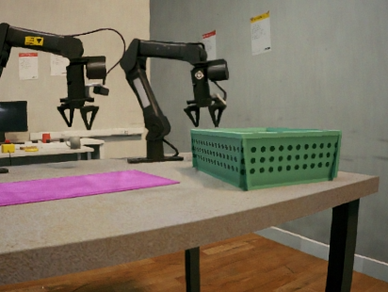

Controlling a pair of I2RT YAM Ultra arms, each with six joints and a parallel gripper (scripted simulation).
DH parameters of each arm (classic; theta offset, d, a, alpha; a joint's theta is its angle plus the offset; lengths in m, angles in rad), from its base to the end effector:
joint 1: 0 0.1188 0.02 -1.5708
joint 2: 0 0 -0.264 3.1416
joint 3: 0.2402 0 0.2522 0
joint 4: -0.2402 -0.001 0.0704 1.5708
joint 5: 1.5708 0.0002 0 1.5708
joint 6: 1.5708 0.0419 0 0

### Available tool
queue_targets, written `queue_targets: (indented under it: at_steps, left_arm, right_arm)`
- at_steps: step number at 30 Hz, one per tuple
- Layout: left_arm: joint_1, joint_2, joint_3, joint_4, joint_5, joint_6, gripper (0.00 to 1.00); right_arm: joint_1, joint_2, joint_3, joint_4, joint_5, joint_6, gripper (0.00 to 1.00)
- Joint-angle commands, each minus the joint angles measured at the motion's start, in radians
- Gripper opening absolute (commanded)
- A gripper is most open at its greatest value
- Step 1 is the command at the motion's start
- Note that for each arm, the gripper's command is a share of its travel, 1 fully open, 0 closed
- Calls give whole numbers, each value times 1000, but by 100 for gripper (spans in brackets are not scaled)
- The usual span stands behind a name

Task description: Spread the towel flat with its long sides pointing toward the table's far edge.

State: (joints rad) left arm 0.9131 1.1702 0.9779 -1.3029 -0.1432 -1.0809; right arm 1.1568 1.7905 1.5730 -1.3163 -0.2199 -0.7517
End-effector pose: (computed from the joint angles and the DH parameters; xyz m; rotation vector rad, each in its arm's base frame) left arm 0.1028 0.1445 0.2624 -2.5638 1.6473 0.2081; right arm 0.1249 0.3095 0.2710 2.5444 -1.7954 -0.3483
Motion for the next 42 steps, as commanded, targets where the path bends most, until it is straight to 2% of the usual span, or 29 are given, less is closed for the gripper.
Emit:
queue_targets:
  at_steps: [1, 17, 19, 20, 22, 23, 24, 25, 27, 28, 30, 34, 35, 37, 39, 42]
  left_arm:
    - [0, -6, 7, -4, -6, 0, 100]
    - [0, -6, 7, -4, -6, 0, 100]
    - [-17, -61, -11, 132, 5, 111, 100]
    - [-11, -63, 34, 162, 3, 137, 100]
    - [-20, -79, 0, 228, 2, 191, 100]
    - [-25, -85, 13, 269, -3, 227, 100]
    - [-27, -67, 72, 282, -2, 245, 100]
    - [-20, -94, 9, 332, 7, 281, 100]
    - [-5, -68, -7, 362, 26, 299, 100]
    - [-18, -110, -4, 414, 13, 346, 100]
    - [-27, -104, 37, 477, 9, 409, 100]
    - [-13, -122, 0, 533, 31, 448, 100]
    - [3, -82, -16, 563, 56, 463, 100]
    - [-17, -161, -21, 674, 34, 564, 100]
    - [-14, -163, 13, 715, 45, 606, 100]
    - [2, -117, 1, 748, 74, 620, 100]
  right_arm:
    - [0, -20, 16, 6, -10, -2, 100]
    - [0, -20, 16, 6, -10, -2, 100]
    - [-17, -110, -47, 138, 23, 90, 100]
    - [-3, -132, -77, 171, 26, 104, 100]
    - [-16, -185, -99, 233, 32, 146, 100]
    - [-22, -198, -72, 242, 33, 165, 100]
    - [-7, -224, -105, 283, 37, 186, 100]
    - [-2, -251, -145, 331, 45, 205, 100]
    - [4, -257, -166, 360, 57, 214, 100]
    - [-6, -307, -187, 416, 58, 252, 100]
    - [-7, -363, -213, 492, 65, 303, 100]
    - [0, -379, -247, 536, 81, 319, 100]
    - [6, -382, -263, 561, 93, 326, 100]
    - [-5, -480, -315, 675, 93, 403, 100]
    - [-2, -506, -337, 720, 106, 427, 100]
    - [5, -508, -352, 745, 122, 434, 100]
